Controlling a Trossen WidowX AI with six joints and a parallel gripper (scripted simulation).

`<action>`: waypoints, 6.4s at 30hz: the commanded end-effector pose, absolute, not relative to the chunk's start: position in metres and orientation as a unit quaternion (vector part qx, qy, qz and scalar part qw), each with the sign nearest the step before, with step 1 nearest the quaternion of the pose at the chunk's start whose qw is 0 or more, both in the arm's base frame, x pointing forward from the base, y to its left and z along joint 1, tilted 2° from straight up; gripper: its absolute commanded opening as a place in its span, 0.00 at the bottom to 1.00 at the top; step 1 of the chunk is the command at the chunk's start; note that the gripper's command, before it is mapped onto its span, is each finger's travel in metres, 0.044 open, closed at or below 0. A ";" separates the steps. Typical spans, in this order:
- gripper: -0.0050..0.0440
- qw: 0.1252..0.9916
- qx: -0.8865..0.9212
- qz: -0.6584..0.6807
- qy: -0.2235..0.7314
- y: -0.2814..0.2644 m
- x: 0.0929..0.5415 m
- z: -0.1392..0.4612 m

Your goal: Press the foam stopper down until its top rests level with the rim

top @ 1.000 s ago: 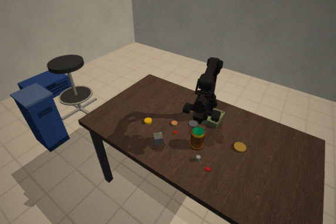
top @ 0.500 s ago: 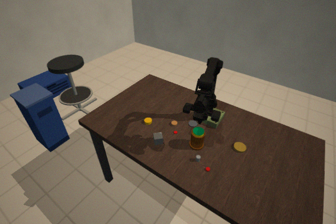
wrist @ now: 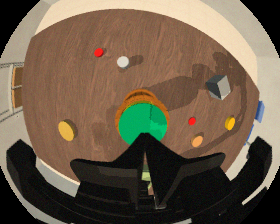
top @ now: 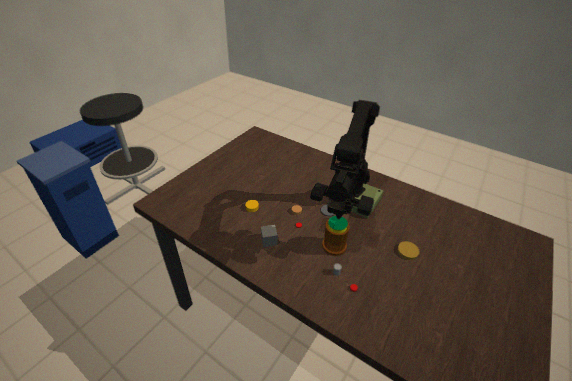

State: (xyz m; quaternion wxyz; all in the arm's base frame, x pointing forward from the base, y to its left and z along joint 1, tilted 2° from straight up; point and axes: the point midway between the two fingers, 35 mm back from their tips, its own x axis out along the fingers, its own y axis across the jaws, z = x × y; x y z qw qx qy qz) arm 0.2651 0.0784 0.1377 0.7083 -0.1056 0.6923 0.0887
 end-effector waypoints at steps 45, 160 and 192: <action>0.10 0.713 -0.104 0.091 0.687 0.079 0.267 0.122; 0.10 0.713 -0.104 0.091 0.687 0.078 0.265 0.115; 0.10 0.713 -0.104 0.091 0.687 0.078 0.264 0.113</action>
